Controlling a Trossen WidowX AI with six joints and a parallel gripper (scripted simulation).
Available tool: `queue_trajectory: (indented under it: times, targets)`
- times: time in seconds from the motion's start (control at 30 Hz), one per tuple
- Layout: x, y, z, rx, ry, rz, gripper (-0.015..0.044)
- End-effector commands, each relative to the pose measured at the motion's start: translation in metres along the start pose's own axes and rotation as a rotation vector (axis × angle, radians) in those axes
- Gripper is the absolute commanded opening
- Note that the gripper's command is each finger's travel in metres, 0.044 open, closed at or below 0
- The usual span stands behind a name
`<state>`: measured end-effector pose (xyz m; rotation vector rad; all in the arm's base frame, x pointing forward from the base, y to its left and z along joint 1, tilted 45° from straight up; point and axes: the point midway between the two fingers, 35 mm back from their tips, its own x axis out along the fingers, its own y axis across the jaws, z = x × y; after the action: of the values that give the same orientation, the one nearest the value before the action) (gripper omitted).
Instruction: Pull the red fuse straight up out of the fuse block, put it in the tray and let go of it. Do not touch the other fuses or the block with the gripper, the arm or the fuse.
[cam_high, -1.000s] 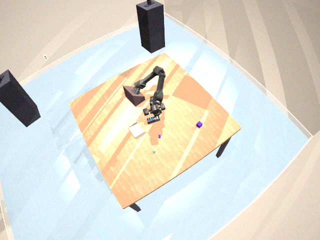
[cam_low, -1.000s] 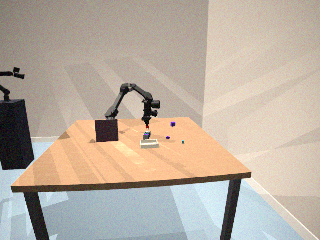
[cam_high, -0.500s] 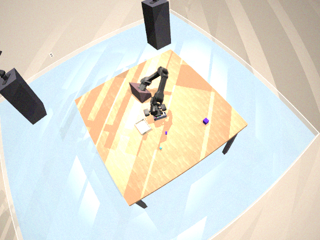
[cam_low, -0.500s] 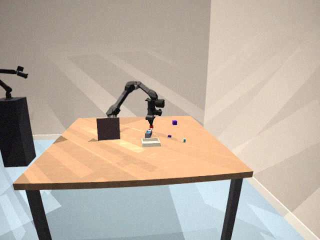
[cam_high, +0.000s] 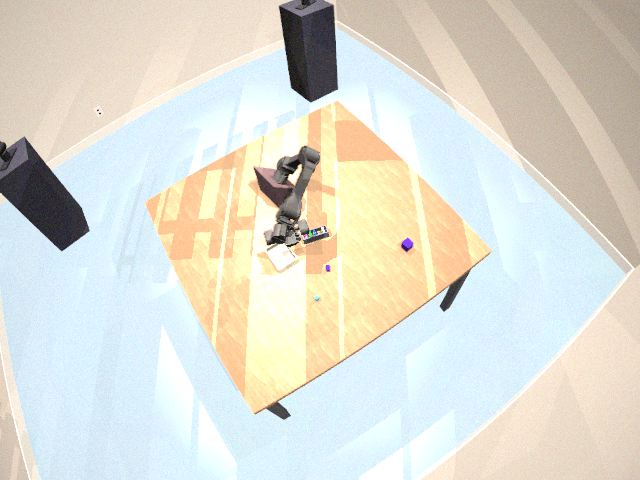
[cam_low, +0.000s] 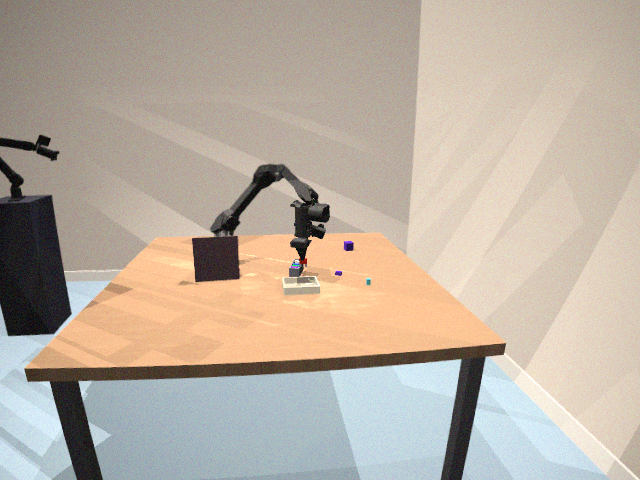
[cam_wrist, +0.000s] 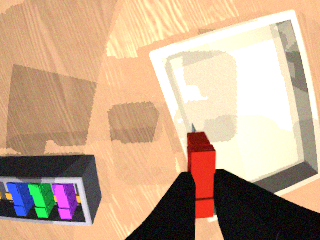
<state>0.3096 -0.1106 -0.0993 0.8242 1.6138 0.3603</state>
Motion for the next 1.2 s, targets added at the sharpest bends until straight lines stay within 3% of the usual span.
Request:
queue_trajectory:
  times: [0.0,0.17,1.17]
  targets:
    - [0.003,-0.027,0.000,-0.003,0.007,-0.001,0.0000]
    - [0.005,-0.048,-0.001,-0.005,0.008,0.003,0.0000]
    - [0.046,-0.048,-0.001,-0.005,0.009,0.005,0.0000]
